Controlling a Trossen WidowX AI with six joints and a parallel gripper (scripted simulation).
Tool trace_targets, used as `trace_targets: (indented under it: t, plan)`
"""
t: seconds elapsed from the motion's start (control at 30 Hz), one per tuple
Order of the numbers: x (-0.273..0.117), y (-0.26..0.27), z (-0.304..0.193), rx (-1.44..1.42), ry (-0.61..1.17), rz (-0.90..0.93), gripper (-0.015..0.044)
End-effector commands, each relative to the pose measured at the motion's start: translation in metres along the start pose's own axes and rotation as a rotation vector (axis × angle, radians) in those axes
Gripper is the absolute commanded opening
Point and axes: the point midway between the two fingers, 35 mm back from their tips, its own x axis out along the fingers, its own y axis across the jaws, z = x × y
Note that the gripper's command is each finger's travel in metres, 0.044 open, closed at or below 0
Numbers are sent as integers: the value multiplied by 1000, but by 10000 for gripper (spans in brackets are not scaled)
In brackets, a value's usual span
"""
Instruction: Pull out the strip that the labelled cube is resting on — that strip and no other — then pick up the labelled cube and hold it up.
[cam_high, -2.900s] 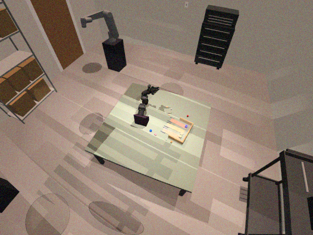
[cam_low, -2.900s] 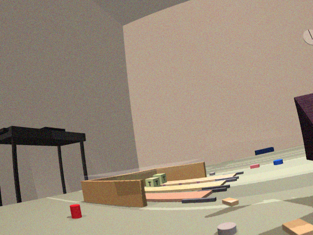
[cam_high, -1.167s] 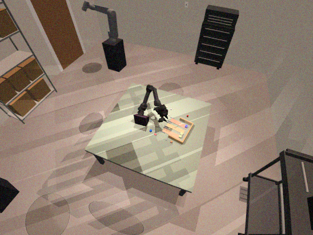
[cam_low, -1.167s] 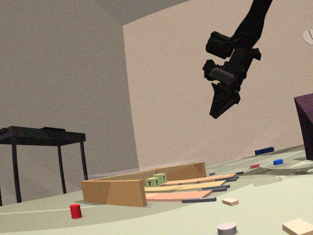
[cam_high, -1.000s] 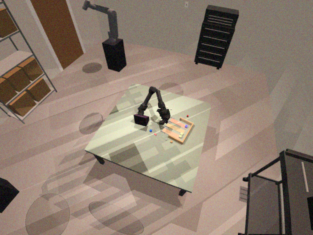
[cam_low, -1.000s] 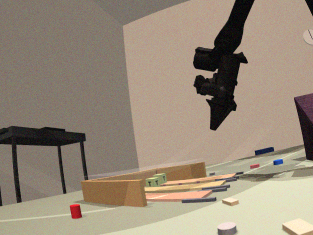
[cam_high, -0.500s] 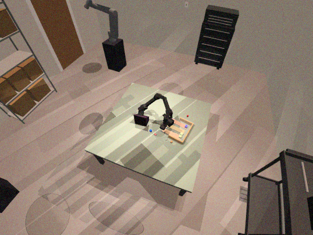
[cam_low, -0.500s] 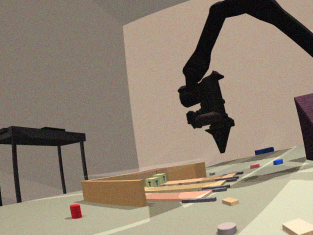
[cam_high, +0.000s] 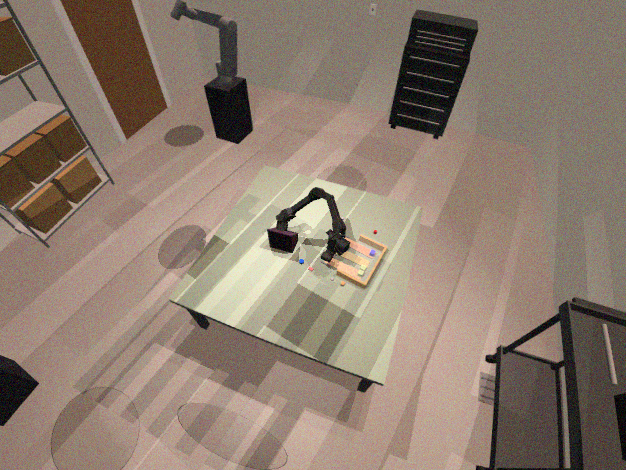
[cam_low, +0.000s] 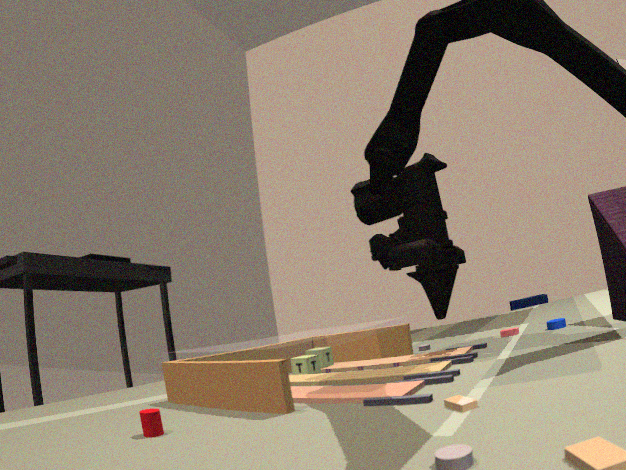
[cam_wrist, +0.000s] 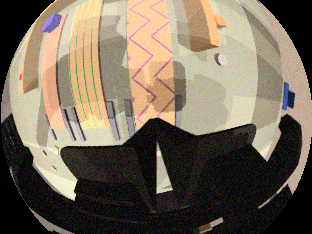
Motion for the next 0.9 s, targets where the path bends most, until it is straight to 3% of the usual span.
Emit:
trace_targets:
  t: [0.0, 0.87]
  plan:
    - [7, -1, -2, 9, 4, 5, 0]
    - [49, -3, -5, 9, 5, 8, 0]
